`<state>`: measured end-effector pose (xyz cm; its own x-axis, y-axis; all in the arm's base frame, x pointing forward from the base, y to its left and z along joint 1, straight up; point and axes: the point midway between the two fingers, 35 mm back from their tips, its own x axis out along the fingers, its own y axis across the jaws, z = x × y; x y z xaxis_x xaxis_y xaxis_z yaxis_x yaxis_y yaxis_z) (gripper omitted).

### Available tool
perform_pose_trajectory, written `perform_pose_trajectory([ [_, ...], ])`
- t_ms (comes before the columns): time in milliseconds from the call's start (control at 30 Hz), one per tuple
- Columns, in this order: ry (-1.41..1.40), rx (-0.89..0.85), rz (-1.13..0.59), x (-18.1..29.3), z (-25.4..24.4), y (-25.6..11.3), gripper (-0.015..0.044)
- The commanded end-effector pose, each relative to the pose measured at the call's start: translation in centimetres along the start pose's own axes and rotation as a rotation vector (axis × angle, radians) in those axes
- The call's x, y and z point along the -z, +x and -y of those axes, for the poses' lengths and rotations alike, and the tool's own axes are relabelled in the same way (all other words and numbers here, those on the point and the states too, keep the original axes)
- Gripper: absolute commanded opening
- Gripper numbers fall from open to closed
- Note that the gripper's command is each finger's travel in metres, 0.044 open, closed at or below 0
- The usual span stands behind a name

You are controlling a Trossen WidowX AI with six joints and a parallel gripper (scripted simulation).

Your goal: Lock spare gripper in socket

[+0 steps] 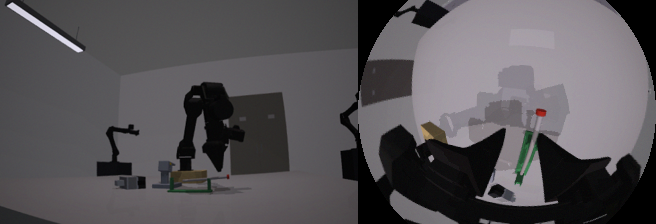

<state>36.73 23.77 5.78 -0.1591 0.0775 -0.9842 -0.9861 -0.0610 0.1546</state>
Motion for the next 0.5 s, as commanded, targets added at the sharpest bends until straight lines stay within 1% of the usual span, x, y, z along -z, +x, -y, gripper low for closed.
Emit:
perform_pose_trajectory([
  [0, 0.0, 0.001, 0.001, -0.1, -0.2, -1.1, 0.02],
  [200, 0.002, -0.011, -0.005, -0.1, -0.7, -2.5, 0.02],
  [233, 0.002, -0.014, -0.007, 0.0, -0.6, -1.7, 0.0226],
  [367, 0.002, -0.014, -0.007, 0.0, -0.6, -1.7, 0.0331],
  [400, 0.001, -0.007, -0.006, 0.2, -0.6, -1.9, 0.0305],
  [467, -0.005, 0.045, -0.004, 1.5, -0.3, -3.8, 0.0253],
])
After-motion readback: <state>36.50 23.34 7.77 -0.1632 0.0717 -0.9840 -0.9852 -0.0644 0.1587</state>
